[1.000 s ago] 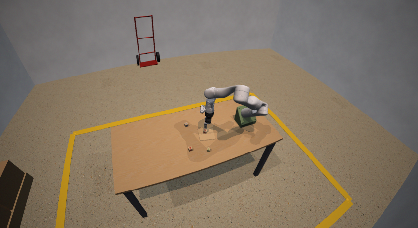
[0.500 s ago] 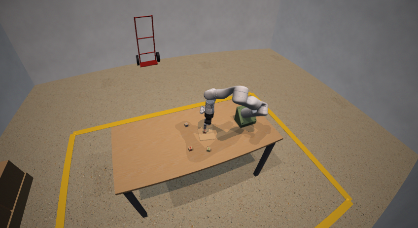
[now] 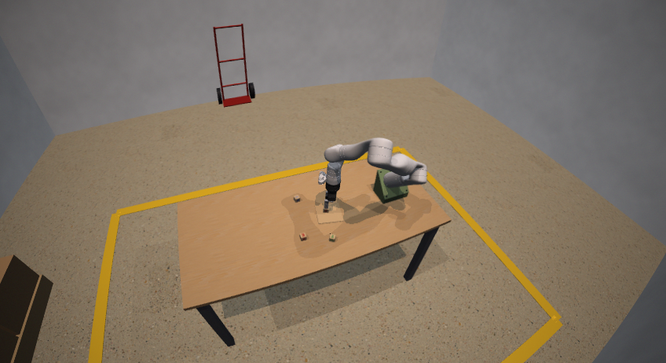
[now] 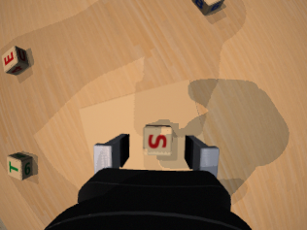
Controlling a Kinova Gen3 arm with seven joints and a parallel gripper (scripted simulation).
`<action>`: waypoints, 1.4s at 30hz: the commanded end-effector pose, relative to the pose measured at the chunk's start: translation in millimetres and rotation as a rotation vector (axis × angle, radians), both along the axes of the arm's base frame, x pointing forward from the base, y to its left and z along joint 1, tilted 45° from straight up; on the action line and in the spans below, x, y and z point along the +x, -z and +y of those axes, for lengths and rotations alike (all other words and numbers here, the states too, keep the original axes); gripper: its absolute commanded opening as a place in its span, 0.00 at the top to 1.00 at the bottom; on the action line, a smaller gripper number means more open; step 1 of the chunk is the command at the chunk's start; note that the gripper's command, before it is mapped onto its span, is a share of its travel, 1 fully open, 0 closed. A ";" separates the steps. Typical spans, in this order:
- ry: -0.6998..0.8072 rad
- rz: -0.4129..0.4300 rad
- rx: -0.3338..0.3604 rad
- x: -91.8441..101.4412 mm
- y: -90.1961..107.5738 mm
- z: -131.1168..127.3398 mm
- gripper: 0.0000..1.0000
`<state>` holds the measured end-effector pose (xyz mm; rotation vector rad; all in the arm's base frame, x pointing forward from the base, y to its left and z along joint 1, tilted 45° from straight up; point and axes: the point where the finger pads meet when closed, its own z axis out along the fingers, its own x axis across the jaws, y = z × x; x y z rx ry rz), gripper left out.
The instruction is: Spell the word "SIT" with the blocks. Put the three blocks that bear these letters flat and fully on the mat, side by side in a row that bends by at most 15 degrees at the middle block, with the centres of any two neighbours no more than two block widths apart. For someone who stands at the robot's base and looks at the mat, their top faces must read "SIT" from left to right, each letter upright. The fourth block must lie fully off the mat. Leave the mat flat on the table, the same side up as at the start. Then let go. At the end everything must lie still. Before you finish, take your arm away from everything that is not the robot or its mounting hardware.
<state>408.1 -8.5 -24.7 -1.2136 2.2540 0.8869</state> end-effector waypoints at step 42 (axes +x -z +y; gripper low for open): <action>-0.004 -0.004 0.001 1.3 11.1 12.5 0.00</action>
